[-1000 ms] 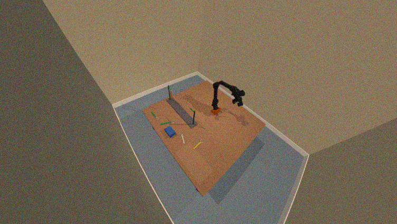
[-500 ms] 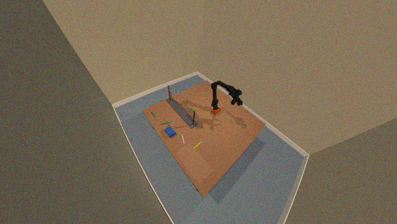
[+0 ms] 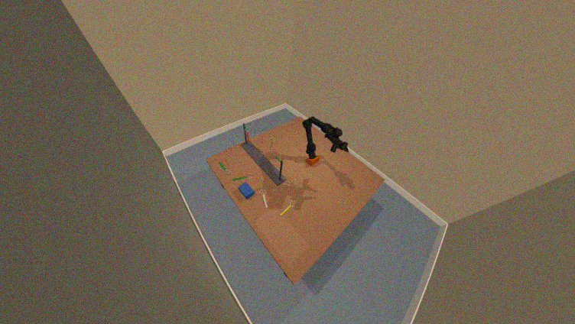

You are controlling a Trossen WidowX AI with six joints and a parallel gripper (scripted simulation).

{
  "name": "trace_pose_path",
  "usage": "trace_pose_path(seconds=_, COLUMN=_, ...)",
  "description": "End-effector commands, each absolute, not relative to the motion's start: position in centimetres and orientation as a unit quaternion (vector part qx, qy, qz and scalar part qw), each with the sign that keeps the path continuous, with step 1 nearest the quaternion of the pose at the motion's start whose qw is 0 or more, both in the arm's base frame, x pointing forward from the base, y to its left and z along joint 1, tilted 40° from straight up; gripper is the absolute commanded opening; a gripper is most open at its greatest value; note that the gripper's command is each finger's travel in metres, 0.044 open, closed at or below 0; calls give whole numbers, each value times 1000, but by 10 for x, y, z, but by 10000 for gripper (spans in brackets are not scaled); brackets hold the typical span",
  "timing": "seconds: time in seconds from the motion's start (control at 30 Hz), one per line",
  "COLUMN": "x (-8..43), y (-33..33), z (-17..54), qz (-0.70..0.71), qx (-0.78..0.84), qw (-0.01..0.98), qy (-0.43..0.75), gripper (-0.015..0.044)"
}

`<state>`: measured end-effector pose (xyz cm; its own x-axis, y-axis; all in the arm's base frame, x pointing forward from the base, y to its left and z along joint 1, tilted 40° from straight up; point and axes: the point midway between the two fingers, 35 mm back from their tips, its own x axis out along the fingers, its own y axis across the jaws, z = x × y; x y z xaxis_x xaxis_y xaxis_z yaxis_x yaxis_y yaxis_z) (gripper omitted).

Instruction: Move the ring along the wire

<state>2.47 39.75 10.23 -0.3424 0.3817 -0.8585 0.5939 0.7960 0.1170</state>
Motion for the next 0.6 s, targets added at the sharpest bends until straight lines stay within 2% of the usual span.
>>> trace_pose_path(seconds=0.0, x=46, y=398, z=114, qz=-55, qx=305, qw=506, qy=805, gripper=160)
trace_pose_path(seconds=0.57, x=138, y=386, z=154, qz=137, qx=295, qw=601, qy=730, gripper=160)
